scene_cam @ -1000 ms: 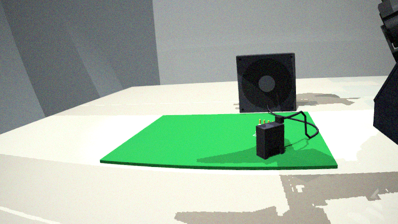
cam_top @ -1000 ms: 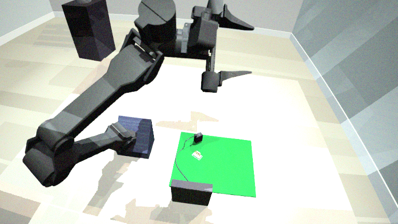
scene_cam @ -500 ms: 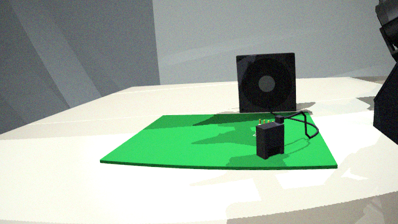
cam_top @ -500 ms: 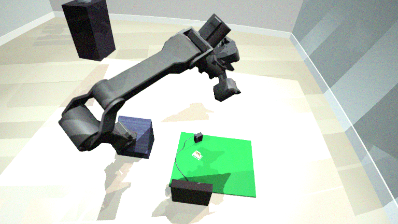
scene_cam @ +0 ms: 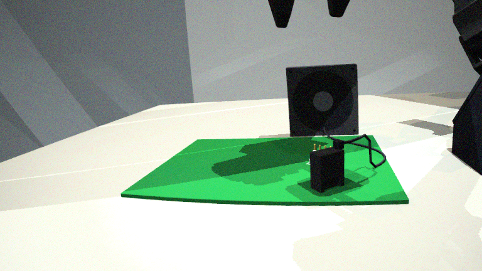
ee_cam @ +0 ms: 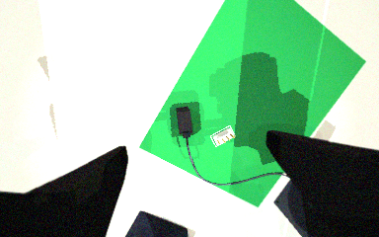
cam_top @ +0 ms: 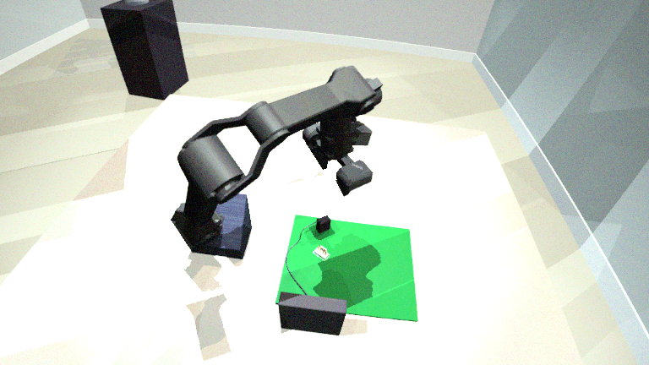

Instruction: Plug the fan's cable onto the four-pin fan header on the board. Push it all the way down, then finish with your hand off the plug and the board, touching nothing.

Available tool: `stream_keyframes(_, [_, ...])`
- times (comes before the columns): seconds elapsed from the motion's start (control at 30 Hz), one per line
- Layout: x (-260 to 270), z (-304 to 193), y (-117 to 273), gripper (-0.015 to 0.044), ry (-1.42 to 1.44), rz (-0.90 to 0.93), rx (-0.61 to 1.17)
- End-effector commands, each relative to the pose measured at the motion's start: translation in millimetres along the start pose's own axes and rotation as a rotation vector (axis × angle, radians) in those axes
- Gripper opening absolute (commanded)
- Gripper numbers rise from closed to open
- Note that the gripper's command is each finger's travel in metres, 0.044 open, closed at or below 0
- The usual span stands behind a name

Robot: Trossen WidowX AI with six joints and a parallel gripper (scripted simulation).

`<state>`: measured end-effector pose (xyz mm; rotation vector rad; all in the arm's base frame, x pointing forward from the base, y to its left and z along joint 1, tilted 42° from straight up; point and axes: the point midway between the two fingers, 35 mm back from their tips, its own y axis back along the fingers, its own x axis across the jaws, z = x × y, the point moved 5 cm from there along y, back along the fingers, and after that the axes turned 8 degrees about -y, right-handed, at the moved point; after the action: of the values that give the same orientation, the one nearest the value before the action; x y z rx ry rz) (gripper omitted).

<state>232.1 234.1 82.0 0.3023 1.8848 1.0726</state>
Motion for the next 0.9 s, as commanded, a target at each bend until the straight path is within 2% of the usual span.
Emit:
stream_keyframes(0.0, [-0.6,-3.9,-5.2,0.044,0.033,-0.004,0.088])
stream_keyframes(0.17, [-0.5,-2.9,-19.1,0.044,0.033,-0.003,0.088])
stream_keyframes(0.43, [-1.9,-12.4,-103.1,0.044,0.032,-0.007,0.088])
stream_keyframes(0.87, [-2.1,-13.2,-117.2,0.044,0.032,-0.008,0.088])
